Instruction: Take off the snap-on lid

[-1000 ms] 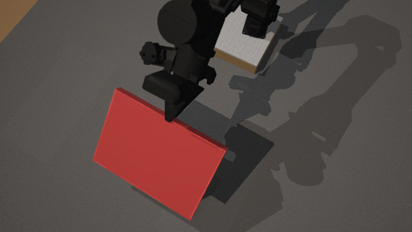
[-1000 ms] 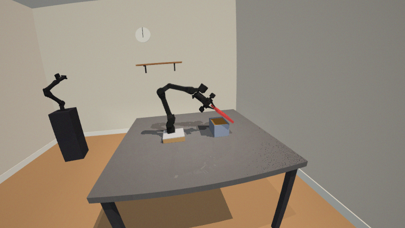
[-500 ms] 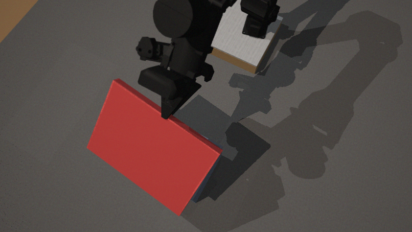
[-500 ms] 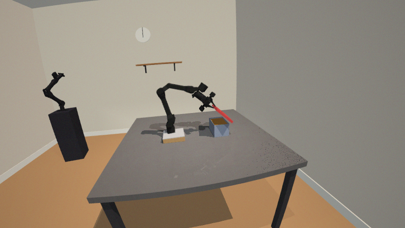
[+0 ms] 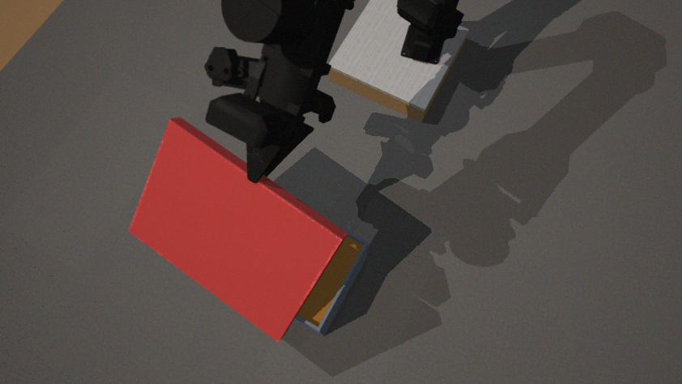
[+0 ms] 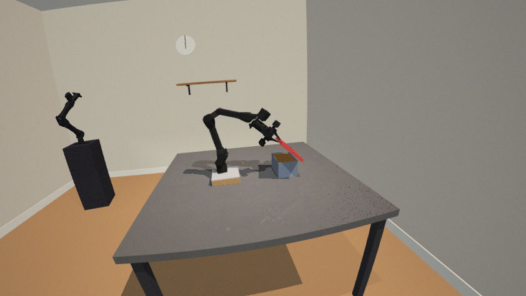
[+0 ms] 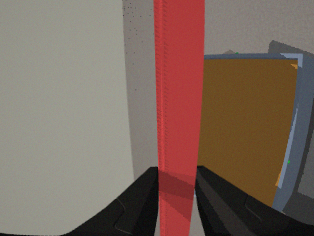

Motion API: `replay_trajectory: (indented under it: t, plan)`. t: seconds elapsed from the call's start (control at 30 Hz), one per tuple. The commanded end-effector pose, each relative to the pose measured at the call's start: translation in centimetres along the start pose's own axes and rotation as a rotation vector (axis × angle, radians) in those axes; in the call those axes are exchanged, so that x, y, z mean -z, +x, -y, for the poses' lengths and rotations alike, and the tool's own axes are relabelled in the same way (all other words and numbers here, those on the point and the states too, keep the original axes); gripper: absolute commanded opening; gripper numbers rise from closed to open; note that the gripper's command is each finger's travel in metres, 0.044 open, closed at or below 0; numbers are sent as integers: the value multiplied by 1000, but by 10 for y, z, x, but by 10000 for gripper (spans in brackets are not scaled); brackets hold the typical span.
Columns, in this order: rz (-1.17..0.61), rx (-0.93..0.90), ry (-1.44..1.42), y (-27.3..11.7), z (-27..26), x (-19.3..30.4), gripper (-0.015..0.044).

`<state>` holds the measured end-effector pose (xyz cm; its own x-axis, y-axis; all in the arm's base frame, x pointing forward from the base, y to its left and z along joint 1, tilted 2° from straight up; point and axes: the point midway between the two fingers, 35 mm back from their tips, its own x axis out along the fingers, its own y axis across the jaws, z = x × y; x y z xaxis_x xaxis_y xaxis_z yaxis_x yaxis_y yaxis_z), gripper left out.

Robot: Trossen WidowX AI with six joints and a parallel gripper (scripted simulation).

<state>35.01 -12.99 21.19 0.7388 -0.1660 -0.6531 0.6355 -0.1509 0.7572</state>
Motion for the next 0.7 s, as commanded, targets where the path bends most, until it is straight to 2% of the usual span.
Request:
replay_trajectory:
  t: [0.0, 0.67]
  plan:
    - [0, -3, -4, -1, 0, -10, 0]
    - [2, -3, -6, -5, 3, -50, 0]
